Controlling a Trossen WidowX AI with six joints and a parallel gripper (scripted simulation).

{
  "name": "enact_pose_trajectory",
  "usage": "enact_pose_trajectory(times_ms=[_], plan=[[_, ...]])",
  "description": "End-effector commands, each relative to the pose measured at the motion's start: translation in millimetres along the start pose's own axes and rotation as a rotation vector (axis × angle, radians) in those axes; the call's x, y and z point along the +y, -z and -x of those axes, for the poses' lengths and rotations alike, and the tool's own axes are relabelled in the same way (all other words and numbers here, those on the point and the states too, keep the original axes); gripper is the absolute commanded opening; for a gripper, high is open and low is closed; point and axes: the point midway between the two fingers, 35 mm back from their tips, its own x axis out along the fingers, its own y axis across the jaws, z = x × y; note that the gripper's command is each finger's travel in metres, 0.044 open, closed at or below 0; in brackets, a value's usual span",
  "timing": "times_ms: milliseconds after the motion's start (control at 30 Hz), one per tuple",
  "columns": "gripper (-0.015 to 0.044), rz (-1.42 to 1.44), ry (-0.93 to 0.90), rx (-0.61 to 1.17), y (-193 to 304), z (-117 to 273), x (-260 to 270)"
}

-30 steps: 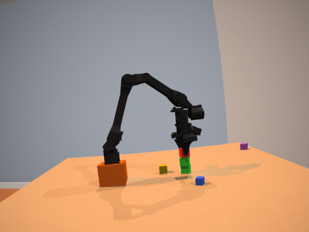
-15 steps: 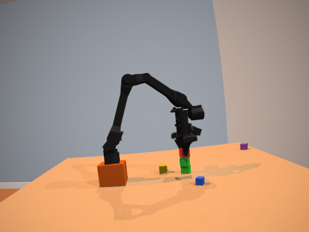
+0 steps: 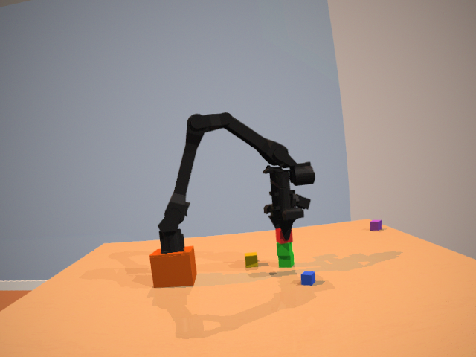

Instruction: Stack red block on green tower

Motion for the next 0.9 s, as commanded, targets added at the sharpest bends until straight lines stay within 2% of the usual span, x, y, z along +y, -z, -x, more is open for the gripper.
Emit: enact_pose_trajectory(times_ms=[0, 200, 733, 767, 867], plan=[[0.0000, -0.004, -0.004, 0.006, 1.2, -2.5, 0.4], [0.0000, -0.004, -0.004, 0.006, 0.5, 5.7, 0.7], [0.0420, -0.001, -0.001, 0.008, 1.5, 0.3, 0.2], [0.0440, -0.001, -0.001, 0.008, 1.5, 0.3, 0.2], [0.0440, -0.001, -0.001, 0.008, 1.5, 0.3, 0.2]])
